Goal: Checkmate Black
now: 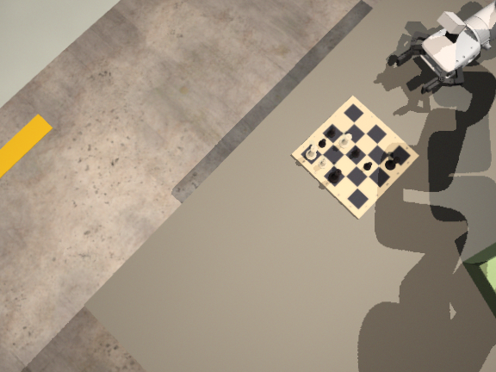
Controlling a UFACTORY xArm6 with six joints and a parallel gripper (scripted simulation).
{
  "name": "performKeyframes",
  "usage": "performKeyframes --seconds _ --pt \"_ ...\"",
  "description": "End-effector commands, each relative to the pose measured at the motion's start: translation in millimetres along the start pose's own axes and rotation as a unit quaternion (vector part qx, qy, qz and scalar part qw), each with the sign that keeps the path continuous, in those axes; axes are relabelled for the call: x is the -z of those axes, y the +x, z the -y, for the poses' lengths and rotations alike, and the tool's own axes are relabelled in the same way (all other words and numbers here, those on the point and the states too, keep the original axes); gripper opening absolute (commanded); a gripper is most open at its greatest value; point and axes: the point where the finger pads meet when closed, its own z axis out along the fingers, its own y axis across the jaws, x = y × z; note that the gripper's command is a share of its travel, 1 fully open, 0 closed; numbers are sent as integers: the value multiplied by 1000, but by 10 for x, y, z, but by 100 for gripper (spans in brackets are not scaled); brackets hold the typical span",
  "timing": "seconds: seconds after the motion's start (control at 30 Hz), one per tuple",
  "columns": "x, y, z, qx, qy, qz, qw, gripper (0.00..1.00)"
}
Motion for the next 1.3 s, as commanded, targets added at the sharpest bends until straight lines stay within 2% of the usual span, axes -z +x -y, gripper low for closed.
performKeyframes --seconds 0.0,0.83,1.07,1.13,1.27 --pt "10 18 -8 2 0 1 1000 100" --pt "16 44 -4 2 0 1 1000 100" --pt "86 345 38 2 0 1 1000 100" --pt "86 345 38 2 0 1 1000 100" --pt "148 610 76 2 0 1 1000 100"
